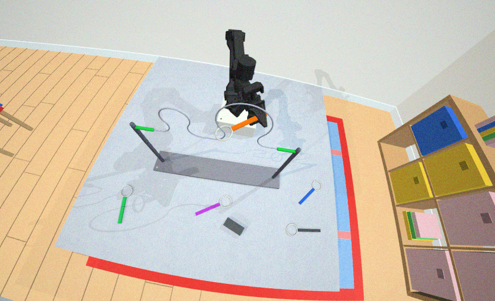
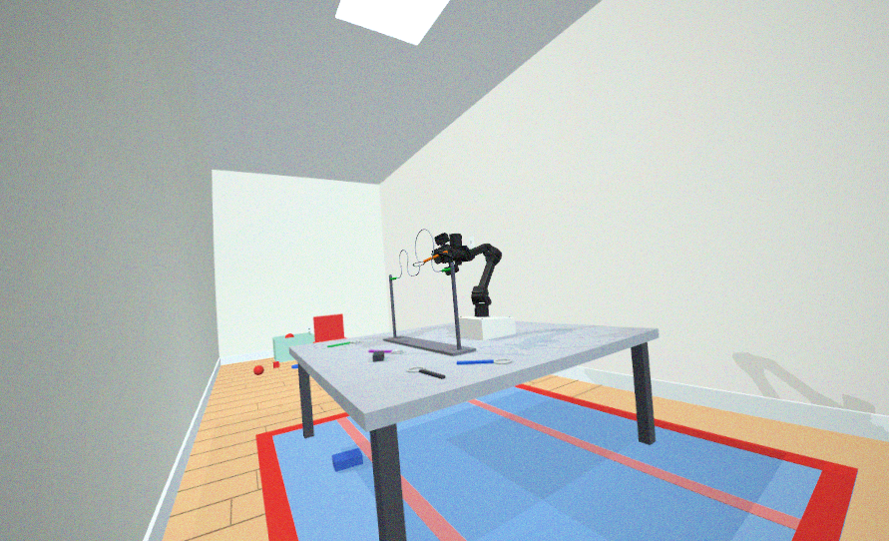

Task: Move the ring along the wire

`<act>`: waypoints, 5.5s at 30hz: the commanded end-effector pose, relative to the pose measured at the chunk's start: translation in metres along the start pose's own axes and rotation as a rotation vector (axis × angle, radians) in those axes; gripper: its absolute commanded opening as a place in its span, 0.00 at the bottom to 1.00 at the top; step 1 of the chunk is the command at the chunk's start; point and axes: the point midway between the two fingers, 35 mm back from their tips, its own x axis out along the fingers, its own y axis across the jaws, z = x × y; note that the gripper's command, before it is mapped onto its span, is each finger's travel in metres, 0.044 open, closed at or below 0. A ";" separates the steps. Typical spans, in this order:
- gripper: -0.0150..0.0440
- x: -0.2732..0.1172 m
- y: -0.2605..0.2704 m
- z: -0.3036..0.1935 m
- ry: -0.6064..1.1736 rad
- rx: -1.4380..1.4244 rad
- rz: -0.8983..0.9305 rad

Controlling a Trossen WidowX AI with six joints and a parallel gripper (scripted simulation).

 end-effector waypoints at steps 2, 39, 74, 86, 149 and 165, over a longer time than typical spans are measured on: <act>0.00 -0.002 0.016 -0.001 0.014 0.063 0.045; 0.00 -0.010 0.047 0.005 0.013 0.053 0.039; 0.00 -0.009 0.035 0.007 -0.028 -0.267 -0.141; 0.00 -0.009 0.032 0.008 -0.042 -0.373 -0.201; 0.00 -0.015 0.014 0.023 -0.127 -1.008 -0.557; 0.00 -0.018 0.011 0.029 -0.151 -1.181 -0.653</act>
